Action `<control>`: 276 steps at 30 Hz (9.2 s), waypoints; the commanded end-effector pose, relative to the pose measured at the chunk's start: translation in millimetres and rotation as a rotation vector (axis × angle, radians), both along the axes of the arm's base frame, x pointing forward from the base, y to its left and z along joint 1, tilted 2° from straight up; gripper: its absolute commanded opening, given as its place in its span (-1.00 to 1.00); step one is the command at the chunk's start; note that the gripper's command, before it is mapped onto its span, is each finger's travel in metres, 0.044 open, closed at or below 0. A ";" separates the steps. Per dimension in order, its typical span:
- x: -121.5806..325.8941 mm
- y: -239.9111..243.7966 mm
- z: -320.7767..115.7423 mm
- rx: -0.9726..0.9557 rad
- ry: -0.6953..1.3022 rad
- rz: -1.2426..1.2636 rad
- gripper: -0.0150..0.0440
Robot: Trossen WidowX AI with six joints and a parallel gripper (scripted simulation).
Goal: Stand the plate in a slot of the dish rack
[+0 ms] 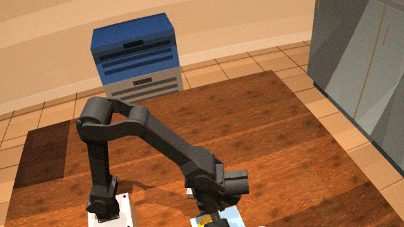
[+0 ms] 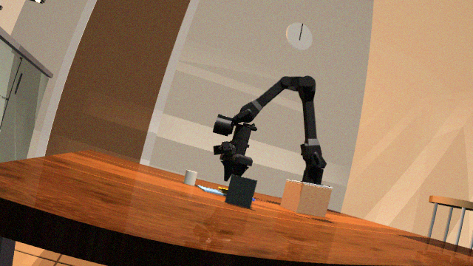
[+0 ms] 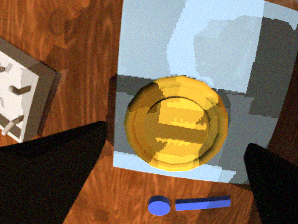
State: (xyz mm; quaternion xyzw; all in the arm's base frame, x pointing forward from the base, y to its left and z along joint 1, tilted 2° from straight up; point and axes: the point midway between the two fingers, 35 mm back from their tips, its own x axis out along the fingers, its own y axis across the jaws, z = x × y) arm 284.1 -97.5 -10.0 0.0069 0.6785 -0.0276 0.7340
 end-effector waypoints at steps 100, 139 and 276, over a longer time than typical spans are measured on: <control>-5.3 96.3 107.3 0.148 -0.004 -0.314 -0.49; 38.8 120.0 10.4 0.736 -0.553 0.437 -0.49; 8.8 109.0 -7.9 0.688 -1.382 0.991 0.86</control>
